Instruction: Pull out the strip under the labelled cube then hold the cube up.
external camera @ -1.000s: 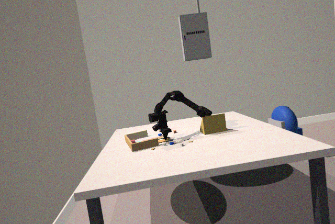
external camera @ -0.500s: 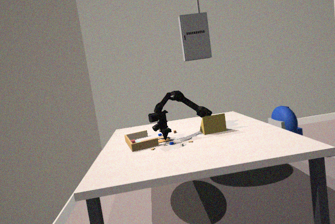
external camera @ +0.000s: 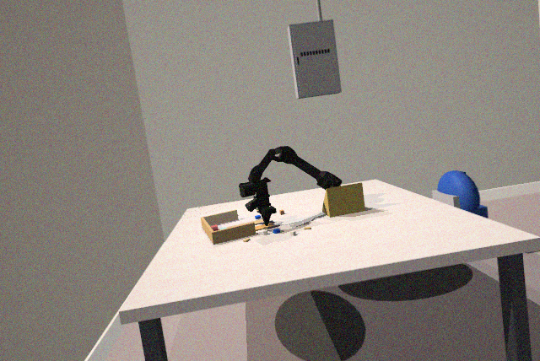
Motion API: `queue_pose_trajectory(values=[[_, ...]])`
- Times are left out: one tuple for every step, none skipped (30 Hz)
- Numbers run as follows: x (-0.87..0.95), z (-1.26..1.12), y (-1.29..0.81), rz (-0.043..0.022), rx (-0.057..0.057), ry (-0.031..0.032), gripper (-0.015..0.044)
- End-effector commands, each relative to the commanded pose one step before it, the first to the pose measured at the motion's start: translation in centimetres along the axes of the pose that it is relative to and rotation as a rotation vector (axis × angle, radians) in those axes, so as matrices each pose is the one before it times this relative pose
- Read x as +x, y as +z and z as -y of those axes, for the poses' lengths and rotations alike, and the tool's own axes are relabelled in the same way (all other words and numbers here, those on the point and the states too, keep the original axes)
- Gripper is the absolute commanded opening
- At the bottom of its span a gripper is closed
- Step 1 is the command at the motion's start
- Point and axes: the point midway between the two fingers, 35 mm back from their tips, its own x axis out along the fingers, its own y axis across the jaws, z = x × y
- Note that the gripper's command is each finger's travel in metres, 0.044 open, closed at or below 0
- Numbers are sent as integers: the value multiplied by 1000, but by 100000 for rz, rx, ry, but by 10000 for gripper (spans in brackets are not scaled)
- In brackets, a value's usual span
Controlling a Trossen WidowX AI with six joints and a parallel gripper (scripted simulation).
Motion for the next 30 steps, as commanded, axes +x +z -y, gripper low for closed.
queue_pose_trajectory(values=[[401, 81, -124, -697, -428, -495, 0], [12, -2, 6, 0, 0, 0, 0], [8, -1, 4, 0, 0, 0, 0], [12, -2, 6, 0, 0, 0, 0], [8, -1, 4, 0, 0, 0, 0], [12, -2, 7, 0, 0, 0, 0], [8, -1, 4, 0, 0, 0, 0], [12, -2, 6, 0, 0, 0, 0], [0, -1, -24, -1, -1, 0, 0], [0, -2, -73, -3, -3, 0, 0], [0, -3, -96, -3, -4, 0, 0], [0, -5, -145, -5, -5, 1, 0], [1, -5, -156, -6, -6, 0, 0], [1, -5, -160, -6, -6, 0, 0], [4, -5, -160, -6, -6, 0, 0], [5, -5, -161, -6, -6, 0, 0], [6, -4, -147, -5, -5, 0, 0], [6, -4, -148, -5, -5, 0, 0], [7, -2, -159, -6, -6, 0, 0], [8, -2, -162, -6, -6, 0, 0], [7, 0, -150, -6, -6, 0, 0], [7, 0, -151, -6, -6, 0, 0], [7, 1, -145, -5, -5, 0, 0], [7, 1, -147, -5, -5, 0, 0], [6, 2, -147, -6, -6, 0, 0], [7, 2, -151, -6, -6, 0, 0], [6, 3, -148, -5, -6, 0, 0], [7, 3, -151, -6, -6, 0, 0], [6, 3, -147, -5, -6, 0, 0], [7, 3, -150, -6, -6, 0, 0]])
